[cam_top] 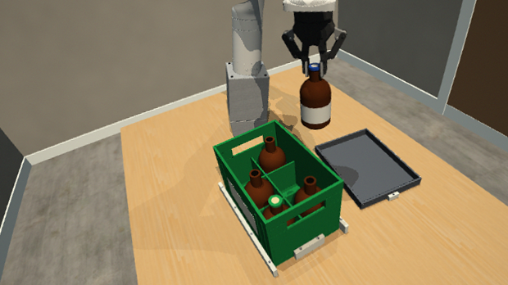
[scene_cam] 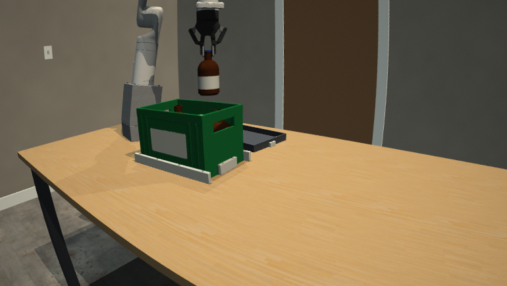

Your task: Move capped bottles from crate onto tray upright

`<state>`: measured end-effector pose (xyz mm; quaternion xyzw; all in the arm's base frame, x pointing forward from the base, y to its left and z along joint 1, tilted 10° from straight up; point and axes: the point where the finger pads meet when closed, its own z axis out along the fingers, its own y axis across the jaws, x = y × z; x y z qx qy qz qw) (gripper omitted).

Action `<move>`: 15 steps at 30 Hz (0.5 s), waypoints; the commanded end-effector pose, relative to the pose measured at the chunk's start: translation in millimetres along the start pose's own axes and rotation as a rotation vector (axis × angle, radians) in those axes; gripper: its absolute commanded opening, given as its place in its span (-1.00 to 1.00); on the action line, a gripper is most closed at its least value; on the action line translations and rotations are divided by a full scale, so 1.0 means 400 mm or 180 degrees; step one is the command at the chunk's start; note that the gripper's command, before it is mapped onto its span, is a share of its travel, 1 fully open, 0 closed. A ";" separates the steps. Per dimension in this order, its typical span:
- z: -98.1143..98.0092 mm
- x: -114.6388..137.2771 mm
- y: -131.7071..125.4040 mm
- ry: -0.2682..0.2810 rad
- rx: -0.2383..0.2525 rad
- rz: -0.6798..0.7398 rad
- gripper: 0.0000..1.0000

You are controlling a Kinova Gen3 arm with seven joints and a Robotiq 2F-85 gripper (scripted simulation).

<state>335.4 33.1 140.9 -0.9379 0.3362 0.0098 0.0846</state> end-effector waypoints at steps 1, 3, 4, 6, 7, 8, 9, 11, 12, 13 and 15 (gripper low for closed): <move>-0.001 -0.012 -0.015 0.0005 -0.0002 -0.0041 -1.00; -0.001 -0.019 -0.022 0.0005 -0.0002 -0.0044 -1.00; 0.000 -0.022 -0.026 0.0006 -0.0003 -0.0046 -1.00; 0.000 -0.025 -0.030 0.0006 -0.0003 -0.0048 -1.00; 0.000 -0.025 -0.030 0.0006 -0.0003 -0.0048 -1.00; -0.001 -0.024 -0.028 0.0005 0.0001 -0.0022 -1.00; -0.001 -0.027 -0.032 0.0005 0.0000 -0.0024 -1.00; -0.001 -0.034 -0.039 0.0005 0.0000 -0.0027 -1.00; -0.001 -0.037 -0.043 0.0005 0.0000 -0.0029 -1.00; -0.001 -0.040 -0.047 0.0005 0.0000 -0.0031 -1.00; 0.000 -0.047 -0.054 0.0005 -0.0001 -0.0035 -1.00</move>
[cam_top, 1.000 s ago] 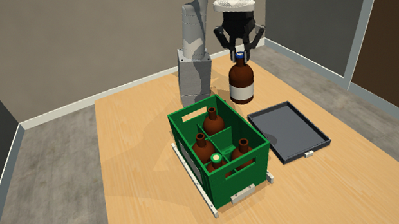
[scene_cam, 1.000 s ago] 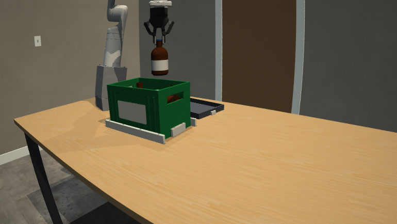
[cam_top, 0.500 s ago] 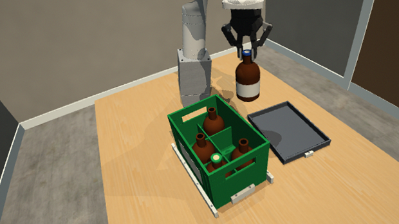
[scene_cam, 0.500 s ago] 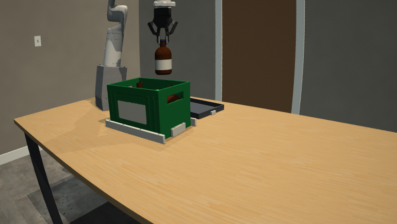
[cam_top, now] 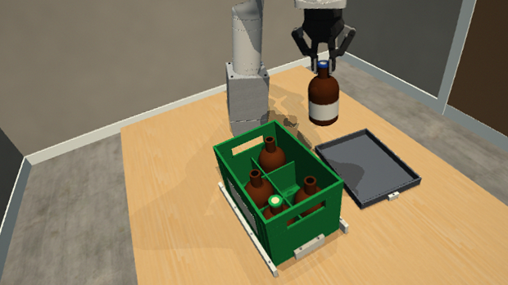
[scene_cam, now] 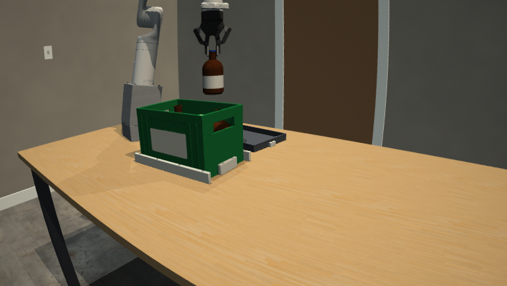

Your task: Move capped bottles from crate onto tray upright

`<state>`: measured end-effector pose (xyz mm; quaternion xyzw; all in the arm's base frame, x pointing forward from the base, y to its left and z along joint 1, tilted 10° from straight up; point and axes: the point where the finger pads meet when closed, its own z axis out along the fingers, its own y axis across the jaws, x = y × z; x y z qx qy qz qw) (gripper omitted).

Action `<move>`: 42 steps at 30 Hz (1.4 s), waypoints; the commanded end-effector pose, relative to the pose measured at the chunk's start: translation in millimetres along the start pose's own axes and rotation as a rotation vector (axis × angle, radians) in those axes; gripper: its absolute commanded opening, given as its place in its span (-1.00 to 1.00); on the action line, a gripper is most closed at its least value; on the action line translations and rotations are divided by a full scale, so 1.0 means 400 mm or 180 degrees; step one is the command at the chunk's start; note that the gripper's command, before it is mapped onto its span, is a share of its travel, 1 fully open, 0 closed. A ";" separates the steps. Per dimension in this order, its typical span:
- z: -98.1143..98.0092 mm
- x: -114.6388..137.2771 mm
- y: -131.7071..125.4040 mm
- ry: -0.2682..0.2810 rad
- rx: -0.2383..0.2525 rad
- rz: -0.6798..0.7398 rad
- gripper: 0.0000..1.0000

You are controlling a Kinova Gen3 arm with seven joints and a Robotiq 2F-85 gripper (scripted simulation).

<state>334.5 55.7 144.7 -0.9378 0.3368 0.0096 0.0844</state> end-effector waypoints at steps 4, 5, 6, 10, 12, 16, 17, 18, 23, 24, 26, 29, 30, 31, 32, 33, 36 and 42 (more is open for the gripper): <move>0.000 -0.023 -0.026 0.0004 -0.0001 -0.0046 -1.00; 0.000 -0.026 -0.030 0.0004 -0.0001 -0.0048 -1.00; 0.000 -0.029 -0.033 0.0004 -0.0001 -0.0049 -1.00; -0.001 -0.030 -0.035 0.0005 0.0001 -0.0024 -1.00; -0.001 -0.037 -0.043 0.0005 0.0001 -0.0028 -1.00; 0.000 -0.051 -0.057 0.0004 0.0000 -0.0036 -1.00; 0.000 -0.054 -0.061 0.0004 0.0000 -0.0038 -1.00; 0.000 -0.057 -0.065 0.0004 0.0000 -0.0040 -1.00; 0.000 -0.074 -0.083 0.0004 -0.0001 -0.0049 -1.00; 0.000 -0.078 -0.087 0.0004 -0.0001 -0.0051 -1.00; 0.000 -0.078 -0.087 0.0004 -0.0001 -0.0051 -1.00; -0.001 -0.081 -0.092 0.0006 0.0001 -0.0028 -1.00; 0.000 -0.085 -0.096 0.0006 0.0001 -0.0030 -1.00; 0.000 -0.088 -0.099 0.0006 0.0001 -0.0032 -1.00; 0.000 -0.092 -0.103 0.0005 0.0000 -0.0034 -1.00; 0.000 -0.095 -0.107 0.0005 0.0000 -0.0036 -1.00; 0.000 -0.105 -0.118 0.0005 0.0000 -0.0041 -1.00; 0.001 -0.123 -0.136 0.0003 -0.0001 -0.0051 -1.00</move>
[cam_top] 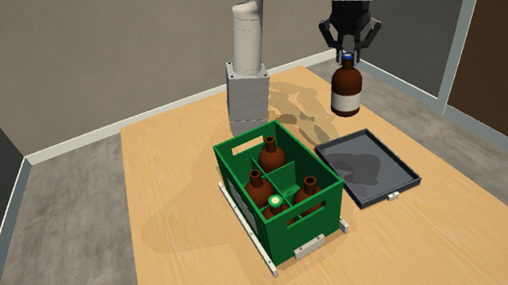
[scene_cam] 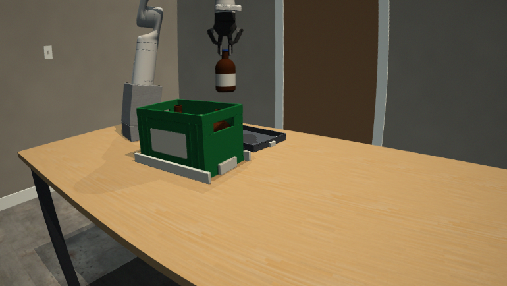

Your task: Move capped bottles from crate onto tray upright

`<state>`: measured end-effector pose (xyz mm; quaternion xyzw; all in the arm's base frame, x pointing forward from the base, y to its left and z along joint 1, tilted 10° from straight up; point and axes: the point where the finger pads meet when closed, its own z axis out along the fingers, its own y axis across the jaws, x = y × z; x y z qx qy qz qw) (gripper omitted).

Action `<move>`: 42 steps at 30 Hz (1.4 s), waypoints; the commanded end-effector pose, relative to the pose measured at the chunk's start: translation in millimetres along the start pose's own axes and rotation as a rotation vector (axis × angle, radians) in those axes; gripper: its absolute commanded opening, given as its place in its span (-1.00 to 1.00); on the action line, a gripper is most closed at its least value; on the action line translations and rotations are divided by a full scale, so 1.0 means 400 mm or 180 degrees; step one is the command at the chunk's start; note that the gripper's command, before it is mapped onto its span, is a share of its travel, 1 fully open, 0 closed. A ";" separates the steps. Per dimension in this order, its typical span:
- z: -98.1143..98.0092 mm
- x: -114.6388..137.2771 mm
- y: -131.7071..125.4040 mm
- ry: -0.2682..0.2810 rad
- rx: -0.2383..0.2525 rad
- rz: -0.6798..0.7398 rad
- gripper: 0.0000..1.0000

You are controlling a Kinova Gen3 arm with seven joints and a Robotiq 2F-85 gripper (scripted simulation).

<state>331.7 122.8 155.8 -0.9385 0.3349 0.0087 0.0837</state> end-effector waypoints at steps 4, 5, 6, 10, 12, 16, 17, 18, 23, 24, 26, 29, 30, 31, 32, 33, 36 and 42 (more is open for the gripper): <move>-0.001 -0.012 -0.014 0.0001 0.0003 -0.0014 -1.00; 0.000 -0.016 -0.018 0.0001 0.0003 -0.0016 -1.00; 0.000 -0.019 -0.021 0.0001 0.0003 -0.0018 -1.00; 0.000 -0.033 -0.036 -0.0001 0.0003 -0.0026 -1.00; 0.000 -0.040 -0.043 -0.0001 0.0002 -0.0030 -1.00; 0.001 -0.054 -0.058 -0.0003 0.0002 -0.0038 -1.00; 0.001 -0.054 -0.058 -0.0003 0.0002 -0.0038 -1.00; 0.001 -0.054 -0.058 -0.0003 0.0002 -0.0038 -1.00; 0.000 -0.056 -0.063 0.0002 0.0003 -0.0018 -1.00; 0.000 -0.058 -0.065 0.0001 0.0003 -0.0020 -1.00; 0.000 -0.062 -0.069 0.0000 0.0003 -0.0024 -1.00; 0.000 -0.068 -0.075 -0.0001 0.0002 -0.0030 -1.00; 0.000 -0.071 -0.077 -0.0001 0.0002 -0.0032 -1.00; 0.001 -0.073 -0.079 -0.0002 0.0002 -0.0034 -1.00; 0.001 -0.075 -0.081 -0.0002 0.0002 -0.0036 -1.00; 0.001 -0.077 -0.083 -0.0003 0.0002 -0.0038 -1.00; 0.005 -0.072 -0.080 0.0001 0.0003 -0.0022 -1.00; 0.035 -0.074 -0.083 0.0000 0.0003 -0.0029 -1.00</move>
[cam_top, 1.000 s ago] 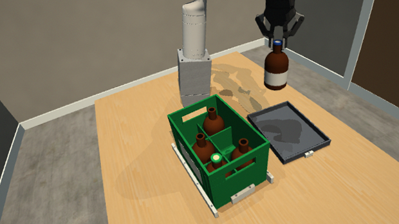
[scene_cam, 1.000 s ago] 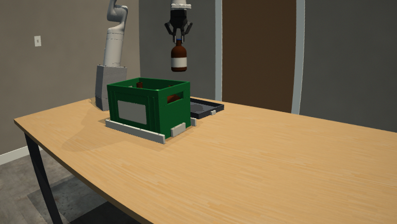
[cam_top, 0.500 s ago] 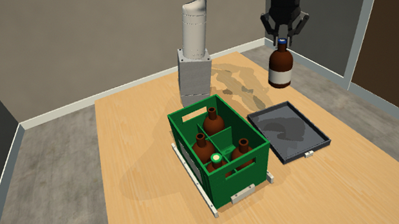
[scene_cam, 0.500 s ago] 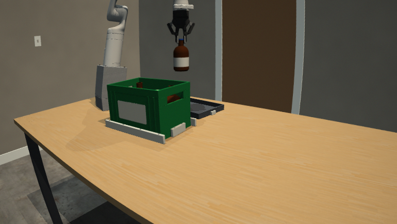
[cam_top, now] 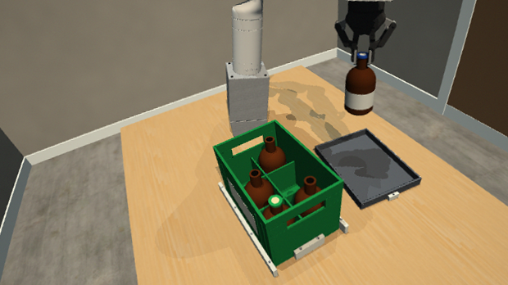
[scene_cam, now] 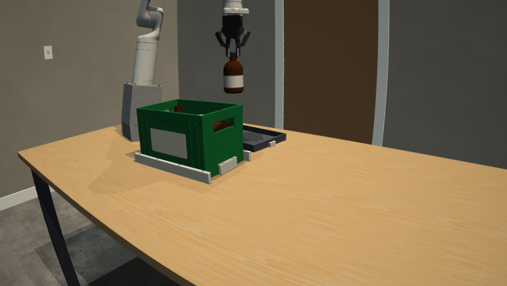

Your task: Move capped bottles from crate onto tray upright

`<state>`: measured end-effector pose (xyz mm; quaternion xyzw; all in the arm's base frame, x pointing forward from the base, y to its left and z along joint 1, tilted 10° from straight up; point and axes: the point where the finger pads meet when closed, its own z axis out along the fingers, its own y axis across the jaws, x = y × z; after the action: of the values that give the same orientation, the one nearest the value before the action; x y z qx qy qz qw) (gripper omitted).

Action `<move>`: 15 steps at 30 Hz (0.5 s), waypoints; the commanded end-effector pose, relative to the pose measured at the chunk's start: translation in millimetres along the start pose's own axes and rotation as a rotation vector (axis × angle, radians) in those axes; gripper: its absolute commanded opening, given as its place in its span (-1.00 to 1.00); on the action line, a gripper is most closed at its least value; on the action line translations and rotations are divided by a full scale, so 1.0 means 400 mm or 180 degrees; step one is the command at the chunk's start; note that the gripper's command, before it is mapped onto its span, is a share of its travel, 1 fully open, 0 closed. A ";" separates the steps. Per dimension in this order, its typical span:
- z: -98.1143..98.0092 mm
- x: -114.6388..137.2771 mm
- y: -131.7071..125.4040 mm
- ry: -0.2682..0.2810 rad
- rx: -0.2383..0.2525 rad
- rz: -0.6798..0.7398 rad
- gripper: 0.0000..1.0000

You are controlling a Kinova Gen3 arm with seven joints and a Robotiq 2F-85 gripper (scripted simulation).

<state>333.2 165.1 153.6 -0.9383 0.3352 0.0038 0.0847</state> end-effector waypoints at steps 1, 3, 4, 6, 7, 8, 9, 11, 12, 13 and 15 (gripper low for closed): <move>0.017 -0.012 -0.001 -0.0028 -0.0013 -0.0030 -1.00; 0.027 -0.013 -0.002 -0.0029 -0.0014 -0.0032 -1.00; 0.032 -0.013 -0.003 -0.0029 -0.0014 -0.0033 -1.00; 0.042 -0.014 -0.003 -0.0030 -0.0014 -0.0035 -1.00; 0.047 -0.014 -0.004 -0.0030 -0.0014 -0.0037 -1.00; 0.052 -0.015 -0.004 -0.0030 -0.0014 -0.0038 -1.00; 0.052 -0.015 -0.004 -0.0030 -0.0014 -0.0038 -1.00; 0.049 -0.005 -0.003 -0.0006 -0.0002 -0.0013 -1.00; 0.054 -0.007 -0.003 -0.0008 -0.0003 -0.0015 -1.00; 0.059 -0.008 -0.003 -0.0010 -0.0003 -0.0017 -1.00; 0.069 -0.011 -0.003 -0.0013 -0.0005 -0.0020 -1.00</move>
<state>335.0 170.3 130.5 -0.9381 0.3356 0.0026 0.0855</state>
